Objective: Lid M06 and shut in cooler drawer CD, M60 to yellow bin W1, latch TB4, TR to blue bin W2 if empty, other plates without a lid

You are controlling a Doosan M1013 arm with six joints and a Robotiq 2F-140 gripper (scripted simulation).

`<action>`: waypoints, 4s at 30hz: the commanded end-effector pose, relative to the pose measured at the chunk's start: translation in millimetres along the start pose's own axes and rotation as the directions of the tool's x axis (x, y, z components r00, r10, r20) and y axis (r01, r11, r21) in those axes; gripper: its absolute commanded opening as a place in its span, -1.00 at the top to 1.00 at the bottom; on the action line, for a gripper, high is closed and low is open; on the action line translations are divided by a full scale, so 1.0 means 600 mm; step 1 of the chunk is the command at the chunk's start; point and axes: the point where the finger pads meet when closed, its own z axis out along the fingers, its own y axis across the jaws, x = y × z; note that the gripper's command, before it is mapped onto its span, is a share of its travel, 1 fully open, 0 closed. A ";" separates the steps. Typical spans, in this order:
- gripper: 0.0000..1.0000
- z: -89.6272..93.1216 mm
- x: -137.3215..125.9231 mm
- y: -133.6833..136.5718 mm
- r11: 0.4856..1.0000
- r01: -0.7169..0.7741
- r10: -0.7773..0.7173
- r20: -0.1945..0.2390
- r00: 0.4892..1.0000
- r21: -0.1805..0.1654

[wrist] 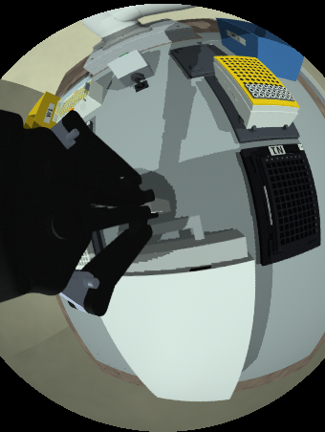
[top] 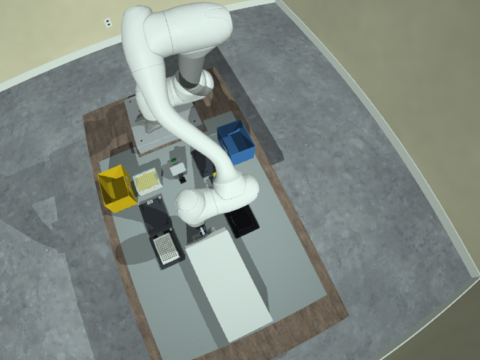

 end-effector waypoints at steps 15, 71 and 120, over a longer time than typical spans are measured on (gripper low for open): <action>1.00 0.000 0.000 -0.036 1.000 0.000 0.000 0.000 1.000 0.000; 1.00 -0.042 0.000 -0.081 1.000 0.000 0.000 0.000 1.000 0.000; 1.00 -0.138 0.000 -0.081 1.000 0.000 0.000 0.000 1.000 0.000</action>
